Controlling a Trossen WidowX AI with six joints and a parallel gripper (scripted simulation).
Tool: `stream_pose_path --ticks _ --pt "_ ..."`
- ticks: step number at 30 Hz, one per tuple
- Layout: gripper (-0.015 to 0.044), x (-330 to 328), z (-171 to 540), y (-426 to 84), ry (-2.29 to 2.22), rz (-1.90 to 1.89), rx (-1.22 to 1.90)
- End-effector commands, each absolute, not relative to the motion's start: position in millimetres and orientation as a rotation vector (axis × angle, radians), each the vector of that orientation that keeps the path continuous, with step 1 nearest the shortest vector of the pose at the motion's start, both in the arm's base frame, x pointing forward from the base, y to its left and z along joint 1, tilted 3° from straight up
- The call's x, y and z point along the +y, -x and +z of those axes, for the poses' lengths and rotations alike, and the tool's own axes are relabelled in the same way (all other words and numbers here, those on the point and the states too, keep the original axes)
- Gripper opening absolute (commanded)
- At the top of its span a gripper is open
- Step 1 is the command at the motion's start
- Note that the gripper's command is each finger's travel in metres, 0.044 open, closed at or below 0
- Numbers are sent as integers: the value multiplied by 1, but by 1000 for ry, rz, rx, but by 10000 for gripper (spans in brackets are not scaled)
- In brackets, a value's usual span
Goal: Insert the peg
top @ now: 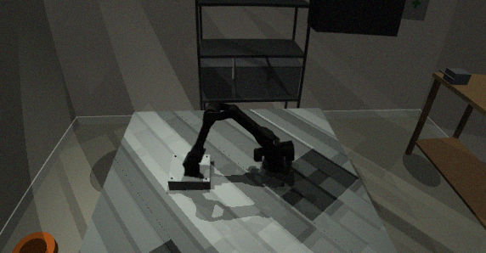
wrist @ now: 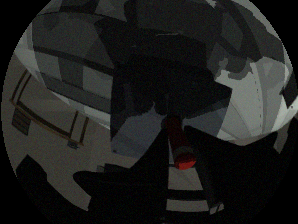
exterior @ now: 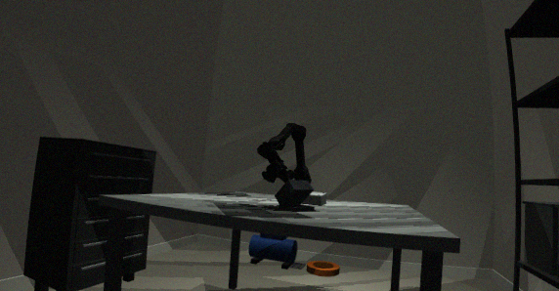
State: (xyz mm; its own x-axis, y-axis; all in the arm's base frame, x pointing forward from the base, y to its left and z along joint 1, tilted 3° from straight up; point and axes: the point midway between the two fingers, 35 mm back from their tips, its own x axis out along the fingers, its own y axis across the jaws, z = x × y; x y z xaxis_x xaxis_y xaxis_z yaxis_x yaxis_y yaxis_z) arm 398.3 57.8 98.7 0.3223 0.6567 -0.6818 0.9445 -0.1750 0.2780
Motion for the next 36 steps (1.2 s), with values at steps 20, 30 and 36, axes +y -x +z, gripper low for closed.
stream_pose_path --ticks 20,30,36 --pt "440 42 112 -394 -1912 -553 1410" --pt "440 28 126 -389 -1910 -559 1410" --pt "440 20 133 -386 -1909 -562 1410"
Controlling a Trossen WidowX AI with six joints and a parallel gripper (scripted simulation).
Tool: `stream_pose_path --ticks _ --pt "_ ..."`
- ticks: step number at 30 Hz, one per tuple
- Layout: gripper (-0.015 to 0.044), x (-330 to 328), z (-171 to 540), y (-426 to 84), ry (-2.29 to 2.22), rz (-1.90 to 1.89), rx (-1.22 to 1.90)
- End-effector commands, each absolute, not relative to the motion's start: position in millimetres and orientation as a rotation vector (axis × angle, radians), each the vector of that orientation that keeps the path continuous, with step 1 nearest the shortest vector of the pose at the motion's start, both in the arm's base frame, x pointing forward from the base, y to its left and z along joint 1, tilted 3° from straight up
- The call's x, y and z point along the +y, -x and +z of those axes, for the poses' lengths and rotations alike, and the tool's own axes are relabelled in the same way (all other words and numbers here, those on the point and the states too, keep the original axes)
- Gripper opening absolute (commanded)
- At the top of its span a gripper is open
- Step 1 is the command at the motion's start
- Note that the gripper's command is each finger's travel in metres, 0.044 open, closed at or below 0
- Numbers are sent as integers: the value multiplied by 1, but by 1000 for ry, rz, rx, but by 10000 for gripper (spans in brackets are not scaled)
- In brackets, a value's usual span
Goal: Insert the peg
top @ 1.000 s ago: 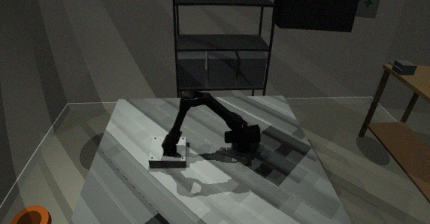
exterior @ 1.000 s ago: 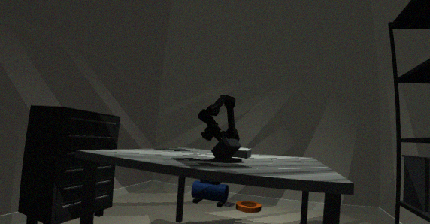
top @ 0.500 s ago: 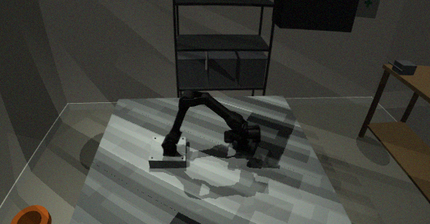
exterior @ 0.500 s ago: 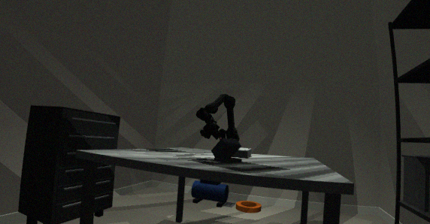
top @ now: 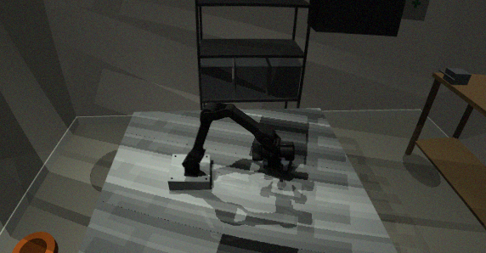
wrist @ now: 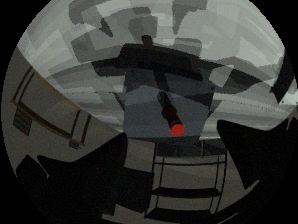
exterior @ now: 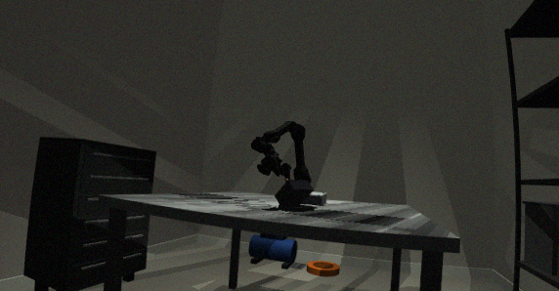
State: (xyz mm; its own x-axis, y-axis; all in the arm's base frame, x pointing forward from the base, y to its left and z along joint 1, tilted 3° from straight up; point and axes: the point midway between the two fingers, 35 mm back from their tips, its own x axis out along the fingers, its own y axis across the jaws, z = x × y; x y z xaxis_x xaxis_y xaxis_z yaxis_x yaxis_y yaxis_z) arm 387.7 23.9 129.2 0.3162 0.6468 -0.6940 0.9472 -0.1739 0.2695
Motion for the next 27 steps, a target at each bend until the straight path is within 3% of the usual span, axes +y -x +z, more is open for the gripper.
stream_pose_path --ticks 1,27 --pt "440 18 135 -386 -1909 -563 1410" --pt "440 -13 166 -371 -1911 -569 1411"
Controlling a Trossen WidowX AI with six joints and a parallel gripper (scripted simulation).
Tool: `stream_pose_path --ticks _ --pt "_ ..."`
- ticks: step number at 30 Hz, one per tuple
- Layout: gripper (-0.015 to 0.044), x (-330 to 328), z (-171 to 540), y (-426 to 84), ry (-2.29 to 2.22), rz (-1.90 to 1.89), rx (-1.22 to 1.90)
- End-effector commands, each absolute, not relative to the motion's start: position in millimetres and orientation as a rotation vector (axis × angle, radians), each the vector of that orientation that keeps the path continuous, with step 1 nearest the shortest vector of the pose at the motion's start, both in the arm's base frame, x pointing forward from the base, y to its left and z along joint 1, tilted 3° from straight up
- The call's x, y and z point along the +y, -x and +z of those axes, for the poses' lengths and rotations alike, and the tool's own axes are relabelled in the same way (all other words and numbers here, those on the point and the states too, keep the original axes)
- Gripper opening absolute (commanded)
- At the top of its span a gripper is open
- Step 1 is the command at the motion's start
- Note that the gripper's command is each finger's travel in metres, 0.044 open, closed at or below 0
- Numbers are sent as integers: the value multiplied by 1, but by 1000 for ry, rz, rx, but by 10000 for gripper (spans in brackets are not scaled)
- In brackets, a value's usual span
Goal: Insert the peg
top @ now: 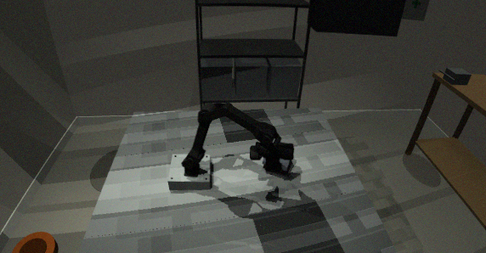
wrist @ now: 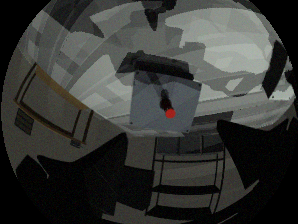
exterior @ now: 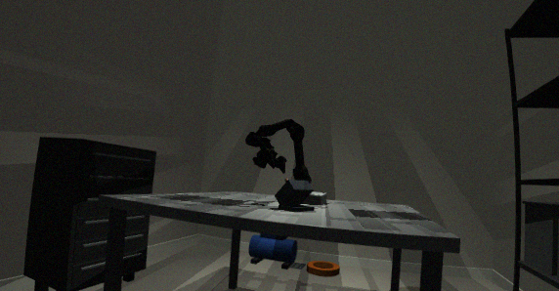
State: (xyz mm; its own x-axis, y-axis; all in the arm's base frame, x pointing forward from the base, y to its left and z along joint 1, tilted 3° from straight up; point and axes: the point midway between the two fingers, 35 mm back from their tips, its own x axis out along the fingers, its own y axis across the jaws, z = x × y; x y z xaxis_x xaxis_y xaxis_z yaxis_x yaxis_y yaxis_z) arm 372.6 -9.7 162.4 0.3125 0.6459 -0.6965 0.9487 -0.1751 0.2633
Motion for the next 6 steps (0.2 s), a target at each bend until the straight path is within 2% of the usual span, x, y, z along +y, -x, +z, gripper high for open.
stream_pose_path --ticks 1,6 --pt "440 -14 167 -371 -1911 -569 1411" --pt "440 -15 168 -370 -1911 -569 1411"
